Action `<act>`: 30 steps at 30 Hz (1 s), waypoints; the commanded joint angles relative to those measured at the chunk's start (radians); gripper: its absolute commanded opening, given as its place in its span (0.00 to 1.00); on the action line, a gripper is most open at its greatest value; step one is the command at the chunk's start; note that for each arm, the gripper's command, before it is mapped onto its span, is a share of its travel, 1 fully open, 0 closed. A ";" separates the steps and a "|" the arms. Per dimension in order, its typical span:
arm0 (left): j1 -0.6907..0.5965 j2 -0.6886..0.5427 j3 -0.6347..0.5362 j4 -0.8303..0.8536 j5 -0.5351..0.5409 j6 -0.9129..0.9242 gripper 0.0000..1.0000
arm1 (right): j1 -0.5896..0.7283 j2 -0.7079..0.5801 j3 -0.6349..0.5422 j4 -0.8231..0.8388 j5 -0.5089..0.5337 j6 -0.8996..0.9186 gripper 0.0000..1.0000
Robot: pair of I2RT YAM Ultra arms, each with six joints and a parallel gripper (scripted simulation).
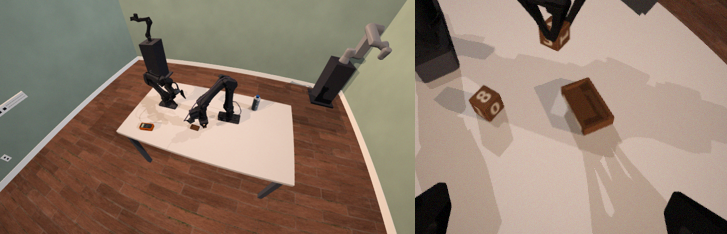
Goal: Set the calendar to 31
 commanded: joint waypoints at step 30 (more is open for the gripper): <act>-0.160 0.152 0.184 0.000 0.000 0.152 0.26 | 0.027 -0.345 0.142 -0.491 0.570 0.271 1.00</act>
